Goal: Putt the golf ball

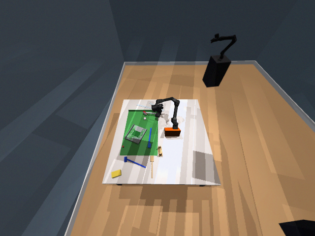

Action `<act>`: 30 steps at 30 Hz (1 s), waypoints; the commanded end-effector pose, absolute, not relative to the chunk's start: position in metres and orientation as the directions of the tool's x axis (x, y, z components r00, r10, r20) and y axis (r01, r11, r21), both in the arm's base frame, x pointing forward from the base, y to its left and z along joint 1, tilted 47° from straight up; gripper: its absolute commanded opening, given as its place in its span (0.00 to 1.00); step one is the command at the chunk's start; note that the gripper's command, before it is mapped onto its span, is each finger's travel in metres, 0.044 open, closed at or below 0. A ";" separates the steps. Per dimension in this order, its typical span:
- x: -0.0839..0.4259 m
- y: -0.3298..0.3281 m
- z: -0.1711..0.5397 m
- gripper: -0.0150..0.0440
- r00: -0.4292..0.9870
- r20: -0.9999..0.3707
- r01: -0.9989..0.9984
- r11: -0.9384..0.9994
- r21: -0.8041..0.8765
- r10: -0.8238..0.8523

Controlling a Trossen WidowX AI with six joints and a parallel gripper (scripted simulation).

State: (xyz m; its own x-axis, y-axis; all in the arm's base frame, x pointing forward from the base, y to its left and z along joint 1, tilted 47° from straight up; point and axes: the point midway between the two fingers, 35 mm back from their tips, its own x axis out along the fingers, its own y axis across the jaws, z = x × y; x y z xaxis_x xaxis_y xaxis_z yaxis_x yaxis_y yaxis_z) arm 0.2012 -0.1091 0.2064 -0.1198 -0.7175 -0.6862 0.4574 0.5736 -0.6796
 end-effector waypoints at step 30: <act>0.192 -0.154 0.166 0.25 -0.135 -0.683 0.532 0.529 -0.661 -0.718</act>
State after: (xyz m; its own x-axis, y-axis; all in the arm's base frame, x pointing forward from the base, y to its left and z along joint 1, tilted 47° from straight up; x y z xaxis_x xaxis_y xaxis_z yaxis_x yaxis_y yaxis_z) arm 0.1919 -0.1544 0.1653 -0.1369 -0.7177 -0.6828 0.5317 0.5284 -0.6619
